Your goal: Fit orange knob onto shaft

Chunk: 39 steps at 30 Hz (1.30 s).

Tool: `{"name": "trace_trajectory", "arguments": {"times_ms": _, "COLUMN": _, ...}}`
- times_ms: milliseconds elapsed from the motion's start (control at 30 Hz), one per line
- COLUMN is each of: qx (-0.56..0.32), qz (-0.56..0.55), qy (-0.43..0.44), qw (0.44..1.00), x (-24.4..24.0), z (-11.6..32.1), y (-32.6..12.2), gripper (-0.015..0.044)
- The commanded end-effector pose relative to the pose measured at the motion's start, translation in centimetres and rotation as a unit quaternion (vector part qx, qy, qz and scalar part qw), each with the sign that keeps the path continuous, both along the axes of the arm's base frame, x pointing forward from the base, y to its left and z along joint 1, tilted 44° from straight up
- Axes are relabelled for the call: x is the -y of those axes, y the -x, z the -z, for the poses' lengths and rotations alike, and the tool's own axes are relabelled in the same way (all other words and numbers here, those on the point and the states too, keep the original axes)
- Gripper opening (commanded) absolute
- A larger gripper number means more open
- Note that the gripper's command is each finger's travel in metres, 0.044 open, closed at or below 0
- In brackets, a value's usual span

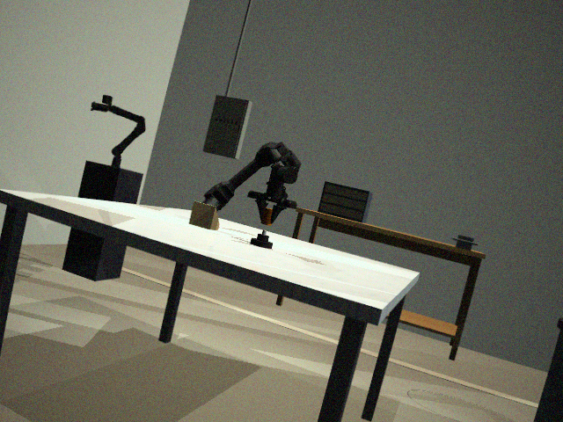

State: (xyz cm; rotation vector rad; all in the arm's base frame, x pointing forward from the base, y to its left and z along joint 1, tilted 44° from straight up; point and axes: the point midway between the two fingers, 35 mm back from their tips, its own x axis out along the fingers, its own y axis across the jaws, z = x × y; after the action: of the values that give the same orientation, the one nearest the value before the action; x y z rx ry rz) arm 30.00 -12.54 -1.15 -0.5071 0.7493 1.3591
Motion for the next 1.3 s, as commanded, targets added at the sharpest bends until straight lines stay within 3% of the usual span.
{"name": "trace_trajectory", "arguments": {"times_ms": 0, "qx": 0.01, "qz": -0.007, "qy": 0.003, "qw": 1.0, "x": 0.0, "z": -0.1, "y": -0.1, "gripper": 0.0}}
{"name": "trace_trajectory", "arguments": {"times_ms": 1267, "qx": 0.01, "qz": -0.012, "qy": 0.003, "qw": 1.0, "x": -3.0, "z": 2.6, "y": -0.1, "gripper": 0.0}}
